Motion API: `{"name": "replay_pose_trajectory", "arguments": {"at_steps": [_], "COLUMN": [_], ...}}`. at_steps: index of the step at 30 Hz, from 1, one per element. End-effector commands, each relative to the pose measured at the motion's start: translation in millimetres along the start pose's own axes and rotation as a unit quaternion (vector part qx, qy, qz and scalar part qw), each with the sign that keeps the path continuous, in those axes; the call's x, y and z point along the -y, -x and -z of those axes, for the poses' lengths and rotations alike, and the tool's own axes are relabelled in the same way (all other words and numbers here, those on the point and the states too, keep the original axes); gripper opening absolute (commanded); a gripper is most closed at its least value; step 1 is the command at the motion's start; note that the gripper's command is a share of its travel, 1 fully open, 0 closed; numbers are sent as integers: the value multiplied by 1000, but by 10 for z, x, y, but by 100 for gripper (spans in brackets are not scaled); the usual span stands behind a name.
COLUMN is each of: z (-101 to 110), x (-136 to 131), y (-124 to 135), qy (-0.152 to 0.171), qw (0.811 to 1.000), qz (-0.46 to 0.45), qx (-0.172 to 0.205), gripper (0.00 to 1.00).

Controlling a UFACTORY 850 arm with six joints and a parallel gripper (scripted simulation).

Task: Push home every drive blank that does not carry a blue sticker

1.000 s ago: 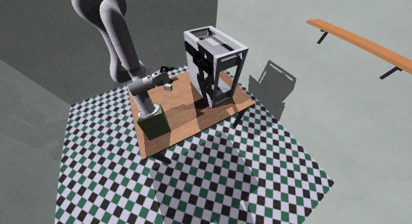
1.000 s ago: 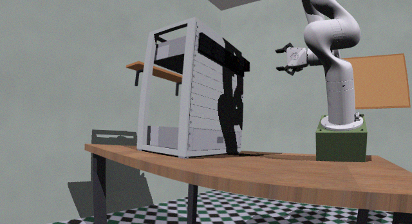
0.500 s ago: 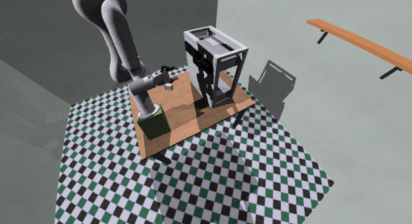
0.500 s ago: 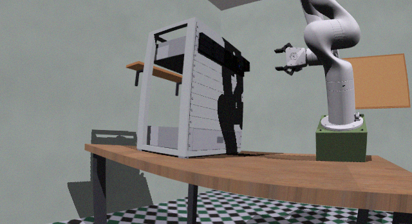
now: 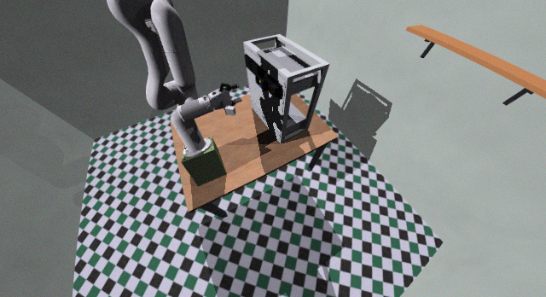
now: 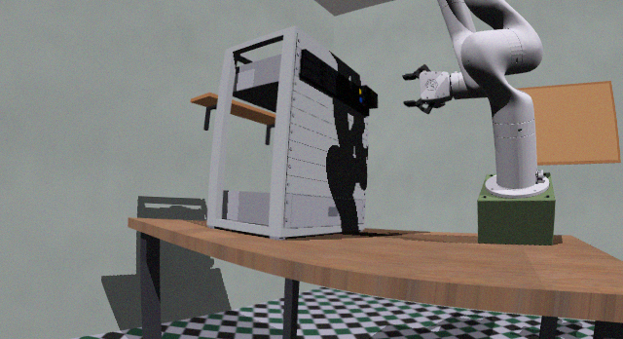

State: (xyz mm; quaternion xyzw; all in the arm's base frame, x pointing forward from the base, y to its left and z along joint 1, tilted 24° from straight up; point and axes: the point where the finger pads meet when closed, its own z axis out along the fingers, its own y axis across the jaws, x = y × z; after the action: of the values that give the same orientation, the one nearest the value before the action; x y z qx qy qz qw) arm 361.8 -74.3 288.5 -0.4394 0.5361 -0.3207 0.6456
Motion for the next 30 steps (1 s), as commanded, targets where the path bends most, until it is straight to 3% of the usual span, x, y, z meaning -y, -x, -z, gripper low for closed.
{"name": "replay_pose_trajectory", "arguments": {"at_steps": [1,3,18,30], "z": [-266,-266,-989,-1065], "x": [-5,-5,-20,-22], "y": [68,68,299,324], "qy": [-1,-1,-1,-1], "qw": [1000,1000,1000,1000], "qz": [0,0,0,0], "qx": [-5,-5,-5,-5], "gripper": [100,100,100,100]}}
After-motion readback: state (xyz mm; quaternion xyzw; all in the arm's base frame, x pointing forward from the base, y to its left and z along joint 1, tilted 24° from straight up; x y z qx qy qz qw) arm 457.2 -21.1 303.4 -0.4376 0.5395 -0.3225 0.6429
